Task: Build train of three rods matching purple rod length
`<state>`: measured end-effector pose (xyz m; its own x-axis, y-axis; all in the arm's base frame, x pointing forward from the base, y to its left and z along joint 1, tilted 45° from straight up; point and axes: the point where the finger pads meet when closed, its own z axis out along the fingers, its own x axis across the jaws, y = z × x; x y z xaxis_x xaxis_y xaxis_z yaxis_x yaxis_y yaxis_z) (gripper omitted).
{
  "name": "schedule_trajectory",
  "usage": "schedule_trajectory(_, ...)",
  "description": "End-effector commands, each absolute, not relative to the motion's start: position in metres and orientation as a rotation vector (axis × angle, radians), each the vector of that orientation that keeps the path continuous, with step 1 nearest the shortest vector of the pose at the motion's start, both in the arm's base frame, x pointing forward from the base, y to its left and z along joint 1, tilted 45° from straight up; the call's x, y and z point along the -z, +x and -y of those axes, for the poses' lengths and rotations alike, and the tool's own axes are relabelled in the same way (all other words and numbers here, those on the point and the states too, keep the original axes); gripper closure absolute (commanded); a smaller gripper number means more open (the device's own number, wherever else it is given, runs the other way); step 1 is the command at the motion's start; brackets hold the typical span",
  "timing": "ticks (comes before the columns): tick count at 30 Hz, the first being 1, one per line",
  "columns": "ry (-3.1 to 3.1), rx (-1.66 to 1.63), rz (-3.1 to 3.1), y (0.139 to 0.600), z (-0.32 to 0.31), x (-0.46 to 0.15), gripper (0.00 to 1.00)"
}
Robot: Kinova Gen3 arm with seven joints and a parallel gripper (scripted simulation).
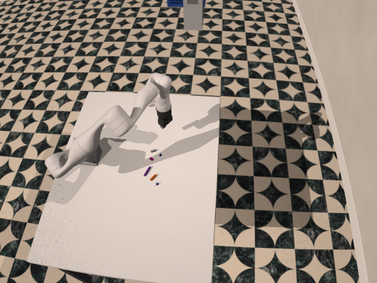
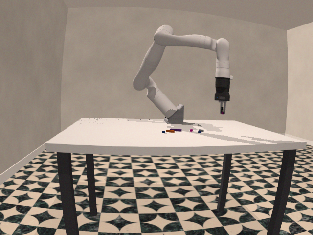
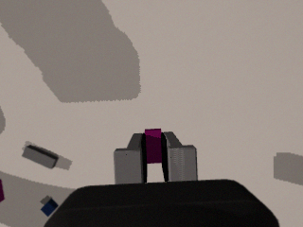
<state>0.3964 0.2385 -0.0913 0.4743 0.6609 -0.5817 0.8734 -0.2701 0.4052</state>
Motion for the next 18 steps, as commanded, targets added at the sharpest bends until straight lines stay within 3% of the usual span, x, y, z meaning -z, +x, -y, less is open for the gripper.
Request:
schedule_trajectory(1,2.024,0.39,-1.282,0.396,-0.242,0.09,0.76)
schedule_trajectory(18,2.173,0.238,-0.957,0.407,-0.211,0.055,0.76)
